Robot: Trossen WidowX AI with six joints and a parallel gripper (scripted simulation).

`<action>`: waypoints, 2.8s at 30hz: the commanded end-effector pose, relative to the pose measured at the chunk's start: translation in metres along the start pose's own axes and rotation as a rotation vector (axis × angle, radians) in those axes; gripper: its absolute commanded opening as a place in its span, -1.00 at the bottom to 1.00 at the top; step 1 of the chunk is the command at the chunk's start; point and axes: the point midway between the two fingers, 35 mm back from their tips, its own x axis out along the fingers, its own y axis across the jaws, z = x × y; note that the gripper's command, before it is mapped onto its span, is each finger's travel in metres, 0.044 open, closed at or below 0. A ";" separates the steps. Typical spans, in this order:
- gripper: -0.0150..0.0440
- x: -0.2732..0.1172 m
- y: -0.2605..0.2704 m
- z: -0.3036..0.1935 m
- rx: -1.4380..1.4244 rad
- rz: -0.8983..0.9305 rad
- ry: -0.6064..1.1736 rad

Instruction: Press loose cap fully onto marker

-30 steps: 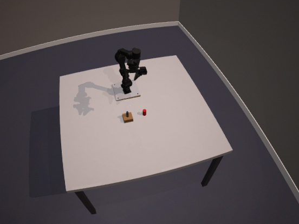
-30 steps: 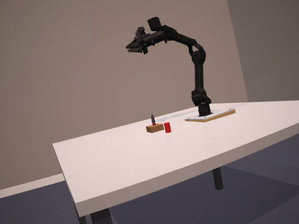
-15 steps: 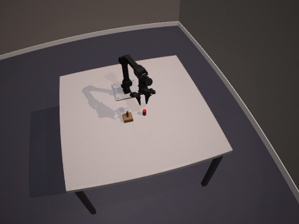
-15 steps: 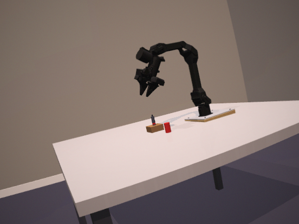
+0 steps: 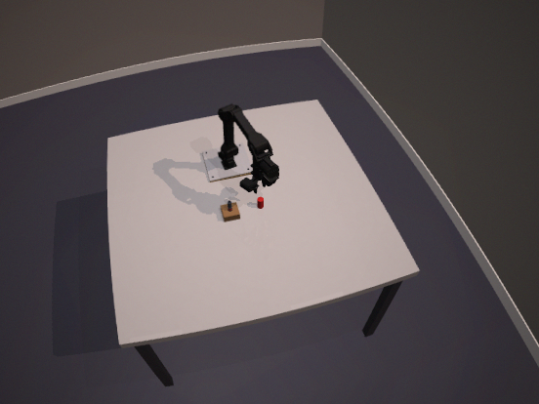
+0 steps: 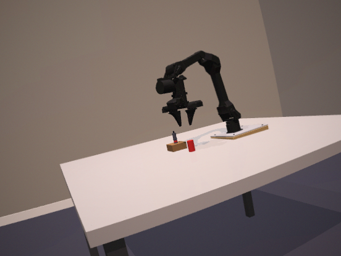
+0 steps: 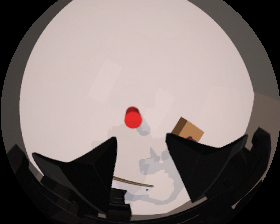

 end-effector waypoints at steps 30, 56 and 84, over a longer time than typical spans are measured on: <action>0.35 0.074 0.006 -0.002 -0.010 0.011 0.013; -0.01 0.105 0.007 -0.003 -0.010 0.011 0.013; -0.49 0.057 0.006 -0.001 -0.010 0.011 0.013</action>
